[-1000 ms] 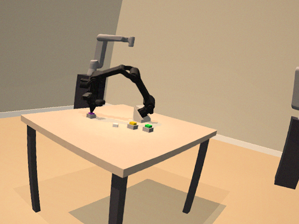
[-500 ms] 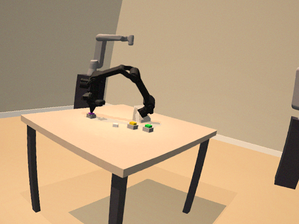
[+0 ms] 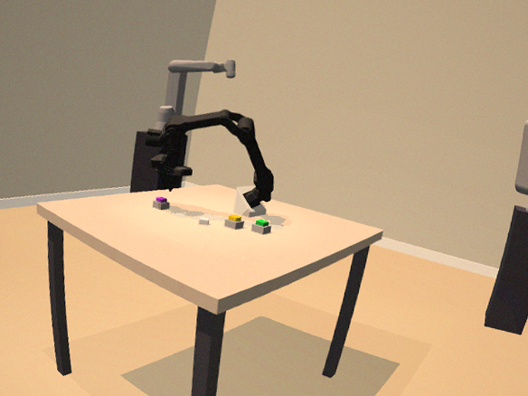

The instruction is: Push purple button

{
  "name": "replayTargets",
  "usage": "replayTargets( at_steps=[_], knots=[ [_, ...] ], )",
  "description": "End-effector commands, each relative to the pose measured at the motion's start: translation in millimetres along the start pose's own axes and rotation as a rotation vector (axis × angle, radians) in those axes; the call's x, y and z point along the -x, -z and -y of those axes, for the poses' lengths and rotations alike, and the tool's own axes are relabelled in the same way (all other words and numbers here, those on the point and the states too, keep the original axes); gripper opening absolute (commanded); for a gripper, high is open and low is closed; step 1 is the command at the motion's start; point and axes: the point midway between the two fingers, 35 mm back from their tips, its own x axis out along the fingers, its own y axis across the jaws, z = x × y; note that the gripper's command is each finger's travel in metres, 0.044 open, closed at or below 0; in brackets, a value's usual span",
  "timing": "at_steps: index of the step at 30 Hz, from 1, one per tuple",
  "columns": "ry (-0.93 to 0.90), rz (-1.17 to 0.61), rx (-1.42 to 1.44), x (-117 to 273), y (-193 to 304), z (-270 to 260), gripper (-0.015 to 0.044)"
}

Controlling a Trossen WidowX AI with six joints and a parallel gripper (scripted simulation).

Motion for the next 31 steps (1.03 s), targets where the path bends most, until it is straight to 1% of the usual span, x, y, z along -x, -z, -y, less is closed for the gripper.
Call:
replayTargets(
  at_steps=[1, 7, 8, 14, 21, 23, 31],
  knots=[
    [0.024, 0.018, 0.012, 24, -21, -62, 0.0230],
    [0.029, 0.031, 0.001, 42, -25, -157, 0.0387],
    [0.029, 0.033, -0.001, 45, -23, -173, 0.0400],
    [0.014, 0.042, -0.007, 52, 2, -265, 0.0400],
    [-0.025, 0.043, -0.011, 52, 62, -357, 0.0400],
    [-0.031, 0.042, -0.012, 51, 72, -367, 0.0400],
    [-0.032, 0.041, -0.012, 51, 72, -368, 0.0400]
  ],
)
